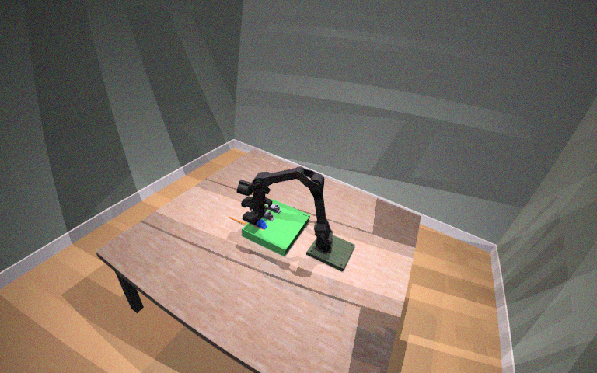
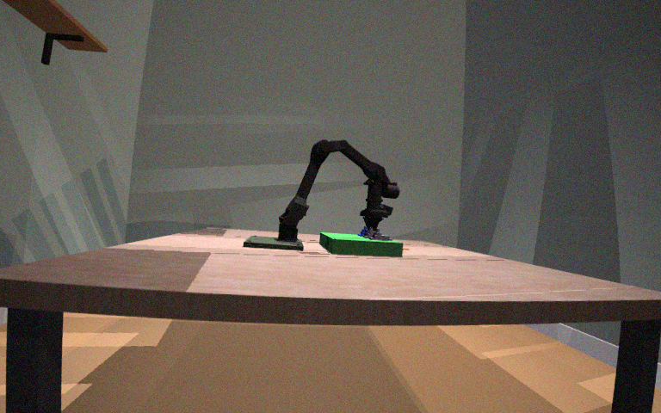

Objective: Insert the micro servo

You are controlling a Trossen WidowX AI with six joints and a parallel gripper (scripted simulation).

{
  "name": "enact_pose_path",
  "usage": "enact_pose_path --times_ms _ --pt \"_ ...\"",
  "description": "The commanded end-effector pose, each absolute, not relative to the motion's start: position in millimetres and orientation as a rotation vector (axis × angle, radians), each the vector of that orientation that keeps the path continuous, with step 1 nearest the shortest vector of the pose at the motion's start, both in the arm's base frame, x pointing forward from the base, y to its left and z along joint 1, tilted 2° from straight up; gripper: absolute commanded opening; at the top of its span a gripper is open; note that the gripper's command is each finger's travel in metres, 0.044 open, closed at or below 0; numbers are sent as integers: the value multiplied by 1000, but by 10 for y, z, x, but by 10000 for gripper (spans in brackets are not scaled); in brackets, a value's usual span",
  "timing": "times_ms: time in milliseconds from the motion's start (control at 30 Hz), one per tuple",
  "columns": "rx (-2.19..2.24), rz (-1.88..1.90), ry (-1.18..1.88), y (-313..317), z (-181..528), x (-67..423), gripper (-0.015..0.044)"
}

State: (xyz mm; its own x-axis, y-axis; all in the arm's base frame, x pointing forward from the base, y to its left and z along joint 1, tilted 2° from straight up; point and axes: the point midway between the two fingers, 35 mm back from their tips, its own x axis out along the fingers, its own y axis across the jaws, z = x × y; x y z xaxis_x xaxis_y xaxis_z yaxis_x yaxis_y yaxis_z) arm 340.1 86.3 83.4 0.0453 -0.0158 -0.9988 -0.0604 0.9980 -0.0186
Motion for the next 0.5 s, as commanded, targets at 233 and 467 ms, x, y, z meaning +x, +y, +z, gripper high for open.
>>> enact_pose_path --times_ms 233,467 --pt "-63 34 1526 868 963 3401 187" --pt "-63 34 1526 873 1185 3373 187"
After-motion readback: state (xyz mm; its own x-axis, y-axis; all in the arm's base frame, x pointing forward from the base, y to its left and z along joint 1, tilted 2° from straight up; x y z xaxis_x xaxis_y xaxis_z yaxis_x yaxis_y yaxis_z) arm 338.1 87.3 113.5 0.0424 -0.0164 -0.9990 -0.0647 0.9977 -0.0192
